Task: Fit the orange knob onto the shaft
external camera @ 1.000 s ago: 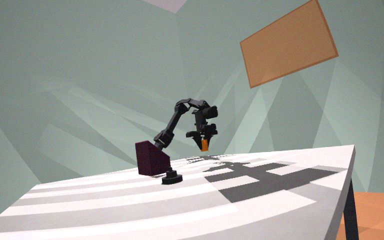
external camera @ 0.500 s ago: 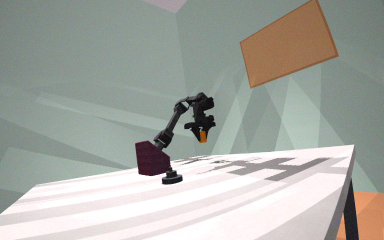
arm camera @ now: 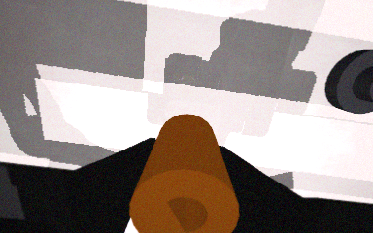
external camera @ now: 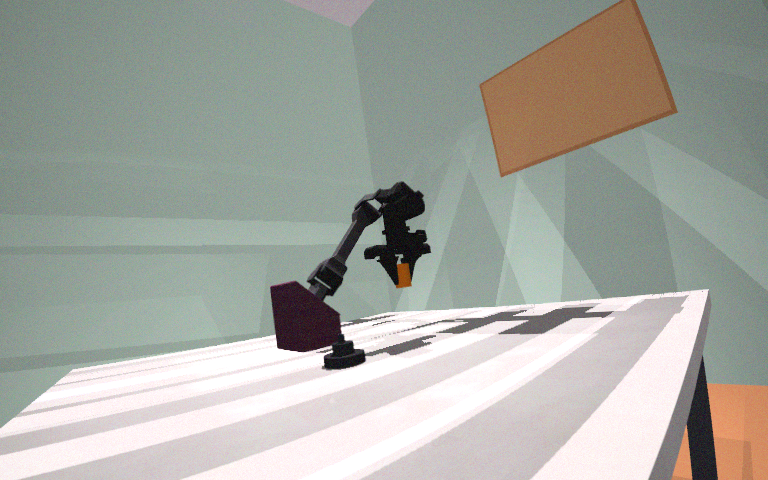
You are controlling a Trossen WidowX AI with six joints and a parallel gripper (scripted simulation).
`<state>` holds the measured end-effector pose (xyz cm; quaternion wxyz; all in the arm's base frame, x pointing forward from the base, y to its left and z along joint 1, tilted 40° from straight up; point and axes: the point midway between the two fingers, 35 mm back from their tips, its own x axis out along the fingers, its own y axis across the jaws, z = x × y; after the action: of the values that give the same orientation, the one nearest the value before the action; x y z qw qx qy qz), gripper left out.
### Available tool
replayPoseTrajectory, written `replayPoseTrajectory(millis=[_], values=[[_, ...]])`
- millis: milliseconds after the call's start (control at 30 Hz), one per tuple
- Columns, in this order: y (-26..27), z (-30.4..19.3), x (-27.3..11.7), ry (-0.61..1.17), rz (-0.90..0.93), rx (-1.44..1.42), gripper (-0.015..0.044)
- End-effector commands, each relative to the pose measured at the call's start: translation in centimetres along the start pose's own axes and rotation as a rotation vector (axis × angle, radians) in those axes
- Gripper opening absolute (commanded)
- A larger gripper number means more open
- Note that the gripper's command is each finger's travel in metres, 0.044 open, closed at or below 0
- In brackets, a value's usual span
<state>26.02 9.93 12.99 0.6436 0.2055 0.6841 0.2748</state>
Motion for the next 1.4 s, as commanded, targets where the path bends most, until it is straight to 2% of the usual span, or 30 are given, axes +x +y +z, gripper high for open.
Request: replayPoseTrajectory(millis=[0, 1367], values=[[-1.3, 1.0, -0.1, -0.015, -0.009, 0.001, 0.0], [-13.6, 5.1, 2.1, -0.01, -0.024, 0.048, 0.0]])
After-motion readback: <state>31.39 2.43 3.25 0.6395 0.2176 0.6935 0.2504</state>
